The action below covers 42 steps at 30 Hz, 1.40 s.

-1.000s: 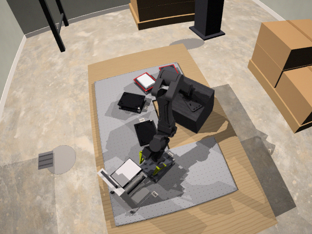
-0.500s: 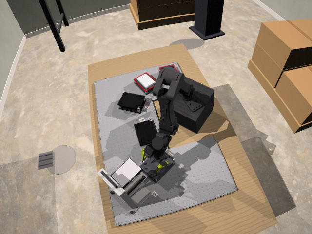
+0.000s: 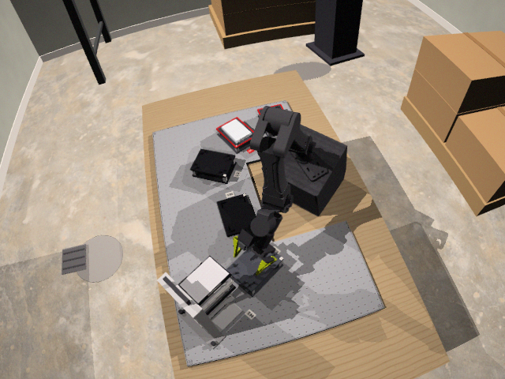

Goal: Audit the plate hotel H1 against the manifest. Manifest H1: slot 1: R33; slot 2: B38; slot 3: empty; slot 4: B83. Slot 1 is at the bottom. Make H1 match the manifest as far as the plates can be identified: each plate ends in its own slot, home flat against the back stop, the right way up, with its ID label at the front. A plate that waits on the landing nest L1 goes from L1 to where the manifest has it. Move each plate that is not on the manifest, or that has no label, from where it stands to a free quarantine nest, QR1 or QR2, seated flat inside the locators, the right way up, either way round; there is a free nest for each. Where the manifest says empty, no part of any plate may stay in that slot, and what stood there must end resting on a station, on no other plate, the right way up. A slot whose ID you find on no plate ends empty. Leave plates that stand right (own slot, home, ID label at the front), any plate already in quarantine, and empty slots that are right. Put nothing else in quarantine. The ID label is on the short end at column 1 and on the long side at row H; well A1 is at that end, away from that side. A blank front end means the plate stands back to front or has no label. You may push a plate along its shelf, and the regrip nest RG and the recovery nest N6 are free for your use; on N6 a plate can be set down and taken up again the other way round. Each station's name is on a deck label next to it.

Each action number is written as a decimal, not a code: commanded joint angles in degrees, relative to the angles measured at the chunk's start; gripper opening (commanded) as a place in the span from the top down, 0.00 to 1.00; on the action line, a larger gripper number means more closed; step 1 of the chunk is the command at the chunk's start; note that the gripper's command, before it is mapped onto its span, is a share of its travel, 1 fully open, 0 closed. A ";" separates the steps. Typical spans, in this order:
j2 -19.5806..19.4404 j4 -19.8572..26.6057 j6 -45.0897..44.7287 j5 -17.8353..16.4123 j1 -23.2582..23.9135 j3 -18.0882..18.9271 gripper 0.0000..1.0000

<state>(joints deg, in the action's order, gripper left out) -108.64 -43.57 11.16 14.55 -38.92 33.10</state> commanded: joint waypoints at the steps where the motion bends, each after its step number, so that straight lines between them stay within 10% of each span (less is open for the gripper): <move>1: 2.26 0.93 0.51 0.90 -0.87 -1.90 0.00; 42: 19.15 9.16 2.67 4.17 -4.75 -8.97 0.00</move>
<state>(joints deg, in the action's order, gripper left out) -91.13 -37.04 13.47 17.96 -43.05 22.81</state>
